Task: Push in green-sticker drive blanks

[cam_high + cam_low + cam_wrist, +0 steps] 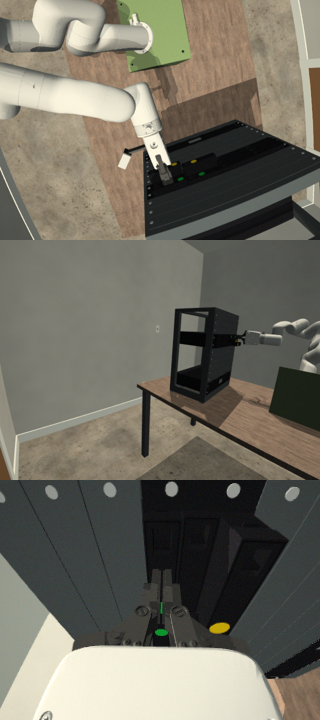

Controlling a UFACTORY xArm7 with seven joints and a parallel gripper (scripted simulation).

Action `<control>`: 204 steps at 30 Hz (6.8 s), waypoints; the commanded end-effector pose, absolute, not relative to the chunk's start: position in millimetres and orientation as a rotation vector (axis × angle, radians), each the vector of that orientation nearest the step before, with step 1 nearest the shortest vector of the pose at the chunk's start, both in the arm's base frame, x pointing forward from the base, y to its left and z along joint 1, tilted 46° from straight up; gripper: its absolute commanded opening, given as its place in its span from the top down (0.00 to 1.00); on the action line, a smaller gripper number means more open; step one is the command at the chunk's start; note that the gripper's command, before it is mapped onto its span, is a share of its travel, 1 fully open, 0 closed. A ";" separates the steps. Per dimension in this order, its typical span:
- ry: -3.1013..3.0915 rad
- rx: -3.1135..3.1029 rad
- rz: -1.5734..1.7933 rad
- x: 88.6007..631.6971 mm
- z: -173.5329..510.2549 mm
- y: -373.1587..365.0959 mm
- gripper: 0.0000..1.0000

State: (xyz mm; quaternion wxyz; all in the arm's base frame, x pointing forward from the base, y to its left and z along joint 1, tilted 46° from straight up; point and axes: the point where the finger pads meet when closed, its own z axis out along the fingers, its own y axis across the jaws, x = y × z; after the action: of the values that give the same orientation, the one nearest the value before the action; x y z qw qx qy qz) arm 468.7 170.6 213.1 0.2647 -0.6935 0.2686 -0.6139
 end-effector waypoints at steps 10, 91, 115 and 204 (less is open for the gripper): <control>0.724 -1.870 -1.659 471.2 214.5 172.2 1.00; 0.724 -1.870 -1.659 358.7 226.2 167.7 1.00; 0.723 -1.870 -1.659 252.3 237.0 163.1 1.00; 0.724 -1.870 -1.659 232.1 239.1 162.3 1.00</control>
State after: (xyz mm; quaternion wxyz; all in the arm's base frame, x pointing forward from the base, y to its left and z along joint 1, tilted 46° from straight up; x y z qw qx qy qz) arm 284.7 165.9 228.7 0.2733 -0.6917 0.2631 -0.6145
